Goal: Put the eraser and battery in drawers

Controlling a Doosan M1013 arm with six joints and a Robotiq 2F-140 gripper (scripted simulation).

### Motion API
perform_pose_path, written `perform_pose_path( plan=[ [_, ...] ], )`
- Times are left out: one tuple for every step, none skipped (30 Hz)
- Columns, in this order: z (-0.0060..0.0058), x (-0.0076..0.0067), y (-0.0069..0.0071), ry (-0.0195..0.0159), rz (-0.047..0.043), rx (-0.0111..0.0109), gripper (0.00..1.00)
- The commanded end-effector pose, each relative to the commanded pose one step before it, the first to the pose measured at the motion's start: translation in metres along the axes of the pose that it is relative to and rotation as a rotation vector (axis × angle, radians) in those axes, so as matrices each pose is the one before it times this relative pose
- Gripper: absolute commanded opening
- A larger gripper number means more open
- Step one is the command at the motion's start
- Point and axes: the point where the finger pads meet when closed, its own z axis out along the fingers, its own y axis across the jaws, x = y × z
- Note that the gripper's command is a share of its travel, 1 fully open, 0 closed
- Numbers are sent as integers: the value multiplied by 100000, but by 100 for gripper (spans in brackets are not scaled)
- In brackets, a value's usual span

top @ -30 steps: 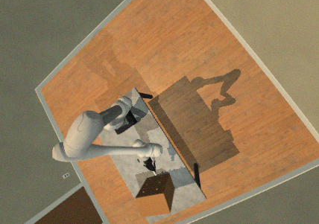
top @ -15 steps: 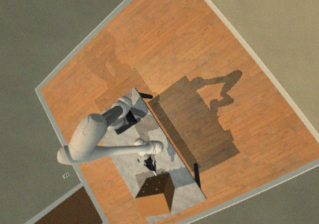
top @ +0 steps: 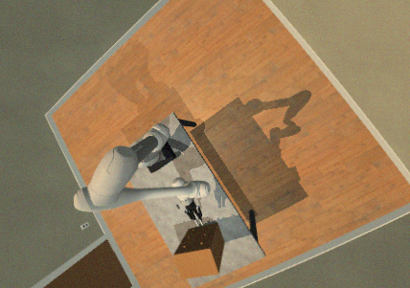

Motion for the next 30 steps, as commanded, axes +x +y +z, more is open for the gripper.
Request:
perform_pose_path(
  plan=[
    [-100,-199,-30,70,-353,201,20],
    [0,0,0,0,0,0,20],
    [0,0,0,0,0,0,20],
    [0,0,0,0,0,0,20],
    [1,0,0,0,0,0,20],
    [9,0,0,0,0,0,20],
    [23,1,0,0,0,0,20],
    [0,0,0,0,0,0,20],
    [0,0,0,0,0,0,20],
    [42,2,0,0,0,0,20],
    [66,3,0,0,0,0,20],
    [92,5,0,0,0,0,20],
    [120,6,0,0,0,0,20],
    [150,7,0,0,0,0,20],
    [181,9,-1,0,0,0,20],
    [210,10,0,0,0,0,20],
    [238,12,0,0,0,0,20],
    [264,13,0,0,0,0,20],
    [287,15,0,0,0,0,20],
    [308,15,0,0,0,0,20],
    [325,17,0,0,0,0,20],
    [338,17,0,0,0,0,20],
    [348,17,0,0,0,0,20],
    [353,18,0,0,0,0,20],
    [0,0,0,0,0,0,20],
    [0,0,0,0,0,0,20],
    [354,18,0,0,0,0,20],
    [350,18,0,0,0,0,20],
    [342,17,0,0,0,0,20],
    [330,17,0,0,0,0,20]
  ],
)
